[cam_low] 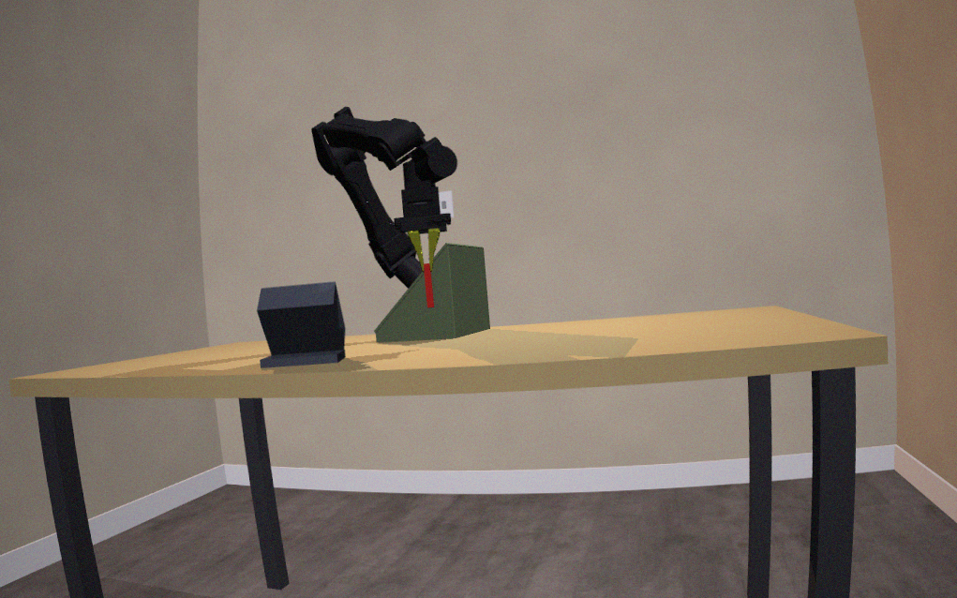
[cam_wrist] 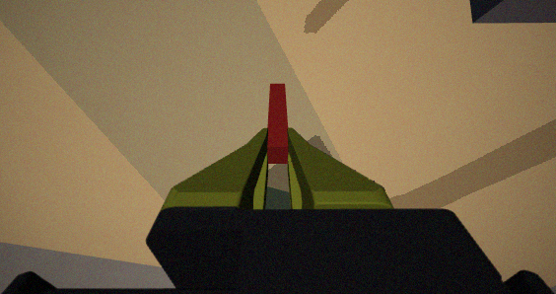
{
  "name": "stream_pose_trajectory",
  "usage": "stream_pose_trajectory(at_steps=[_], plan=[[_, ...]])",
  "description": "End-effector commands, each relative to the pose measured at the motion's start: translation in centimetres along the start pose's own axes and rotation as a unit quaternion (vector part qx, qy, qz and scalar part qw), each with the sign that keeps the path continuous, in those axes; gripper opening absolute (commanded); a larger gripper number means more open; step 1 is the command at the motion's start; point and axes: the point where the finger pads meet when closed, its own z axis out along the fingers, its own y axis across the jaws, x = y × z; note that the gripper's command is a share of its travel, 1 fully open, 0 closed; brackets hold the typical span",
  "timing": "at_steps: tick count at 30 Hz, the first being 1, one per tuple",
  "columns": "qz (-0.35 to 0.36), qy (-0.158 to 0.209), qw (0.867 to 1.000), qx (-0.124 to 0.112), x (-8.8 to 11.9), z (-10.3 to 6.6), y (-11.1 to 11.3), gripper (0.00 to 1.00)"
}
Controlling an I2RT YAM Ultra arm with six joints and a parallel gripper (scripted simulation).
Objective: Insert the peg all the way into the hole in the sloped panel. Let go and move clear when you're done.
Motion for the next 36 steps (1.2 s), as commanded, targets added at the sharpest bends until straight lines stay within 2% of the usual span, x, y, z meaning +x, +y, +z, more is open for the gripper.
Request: stream_pose_trajectory(at_steps=[1,4,6,7,13,21,22,25,36], plan=[[0.017,-0.006,1.000,-0.008,0.0,-0.2,-0.5,0.00],[0.021,-0.008,1.000,-0.011,0.0,-0.2,-0.6,0.00],[0.032,-0.022,0.999,-0.018,-0.6,-0.9,-0.6,0.00],[0.030,-0.015,0.999,-0.017,-0.1,-0.6,-0.6,0.00],[0.059,-0.021,0.998,-0.030,-0.2,-0.6,-1.6,0.00],[0.081,-0.033,0.995,-0.042,-0.3,-1.0,-2.0,0.00],[0.091,-0.043,0.994,-0.047,-1.0,-1.5,-2.2,0.00],[0.101,-0.036,0.993,-0.050,-0.4,-1.0,-2.6,0.00],[0.146,-0.053,0.985,-0.072,-0.5,-1.4,-3.8,0.00]])
